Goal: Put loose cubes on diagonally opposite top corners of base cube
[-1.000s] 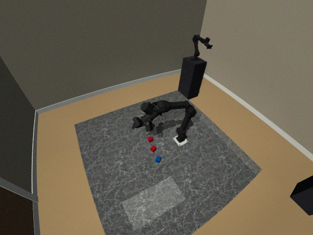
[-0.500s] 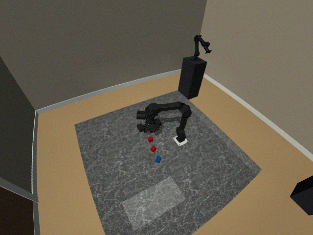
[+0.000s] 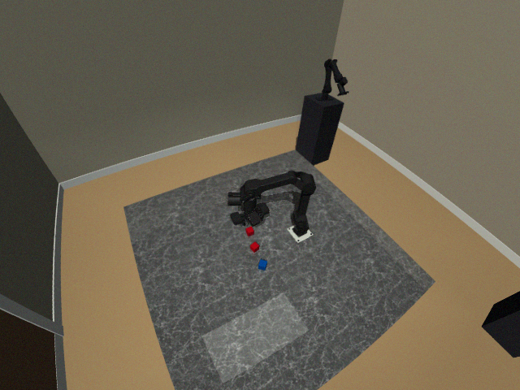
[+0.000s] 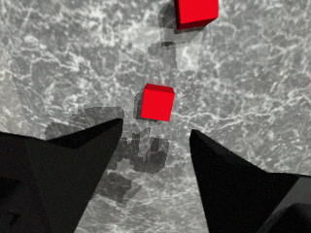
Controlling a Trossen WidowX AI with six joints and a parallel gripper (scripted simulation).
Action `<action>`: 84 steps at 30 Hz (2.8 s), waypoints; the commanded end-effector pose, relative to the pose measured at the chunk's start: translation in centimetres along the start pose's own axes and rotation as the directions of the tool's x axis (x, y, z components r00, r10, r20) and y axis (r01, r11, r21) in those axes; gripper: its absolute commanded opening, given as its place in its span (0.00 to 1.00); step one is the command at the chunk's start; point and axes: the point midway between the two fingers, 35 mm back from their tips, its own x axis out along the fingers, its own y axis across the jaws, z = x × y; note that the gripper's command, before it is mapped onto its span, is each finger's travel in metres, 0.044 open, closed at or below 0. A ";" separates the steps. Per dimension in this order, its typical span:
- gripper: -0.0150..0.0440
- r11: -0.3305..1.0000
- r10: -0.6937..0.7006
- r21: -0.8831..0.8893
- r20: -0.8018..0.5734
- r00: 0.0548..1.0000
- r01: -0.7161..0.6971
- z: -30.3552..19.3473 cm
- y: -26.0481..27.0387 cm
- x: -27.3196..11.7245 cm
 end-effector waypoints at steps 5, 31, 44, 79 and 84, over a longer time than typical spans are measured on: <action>0.70 1.000 0.001 0.006 0.004 1.000 -0.001 0.1 0.1 2.5; 0.70 1.000 0.001 0.006 0.004 1.000 -0.001 0.2 0.2 6.6; 0.43 1.000 0.001 0.006 0.004 1.000 -0.001 0.1 0.1 6.2; 0.43 1.000 0.001 0.006 0.004 1.000 -0.001 0.1 0.2 -4.3; 0.43 0.997 0.001 0.079 0.005 1.000 -0.001 0.9 -0.4 -4.1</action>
